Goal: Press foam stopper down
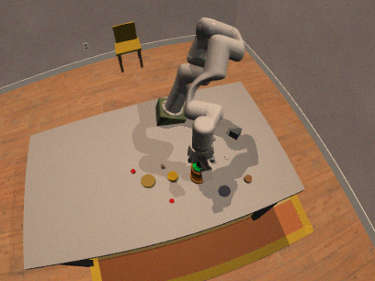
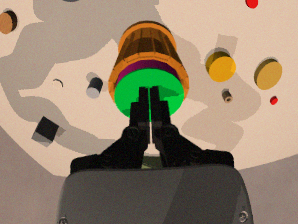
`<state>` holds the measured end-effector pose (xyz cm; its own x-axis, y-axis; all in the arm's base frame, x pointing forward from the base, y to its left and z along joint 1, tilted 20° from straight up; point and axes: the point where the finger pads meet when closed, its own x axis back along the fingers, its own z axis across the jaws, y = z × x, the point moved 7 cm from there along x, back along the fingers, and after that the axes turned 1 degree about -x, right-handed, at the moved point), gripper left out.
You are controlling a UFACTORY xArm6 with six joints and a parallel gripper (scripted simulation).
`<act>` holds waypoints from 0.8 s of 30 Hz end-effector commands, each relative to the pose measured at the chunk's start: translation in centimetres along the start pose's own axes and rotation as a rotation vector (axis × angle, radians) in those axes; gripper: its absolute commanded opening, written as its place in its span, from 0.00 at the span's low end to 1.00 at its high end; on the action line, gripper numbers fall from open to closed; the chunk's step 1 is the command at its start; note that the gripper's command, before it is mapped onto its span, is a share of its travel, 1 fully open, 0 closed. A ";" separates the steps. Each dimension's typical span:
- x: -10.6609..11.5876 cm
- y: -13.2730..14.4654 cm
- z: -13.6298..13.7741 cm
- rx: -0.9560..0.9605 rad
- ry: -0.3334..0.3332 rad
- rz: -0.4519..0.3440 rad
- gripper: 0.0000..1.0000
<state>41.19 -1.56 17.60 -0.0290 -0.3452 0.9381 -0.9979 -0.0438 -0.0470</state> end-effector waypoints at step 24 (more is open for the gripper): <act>-1.1 -0.1 0.0 0.001 0.001 0.003 0.00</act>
<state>41.25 -1.18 16.57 -0.0301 -0.3450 0.9381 -0.9979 -0.0437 -0.0481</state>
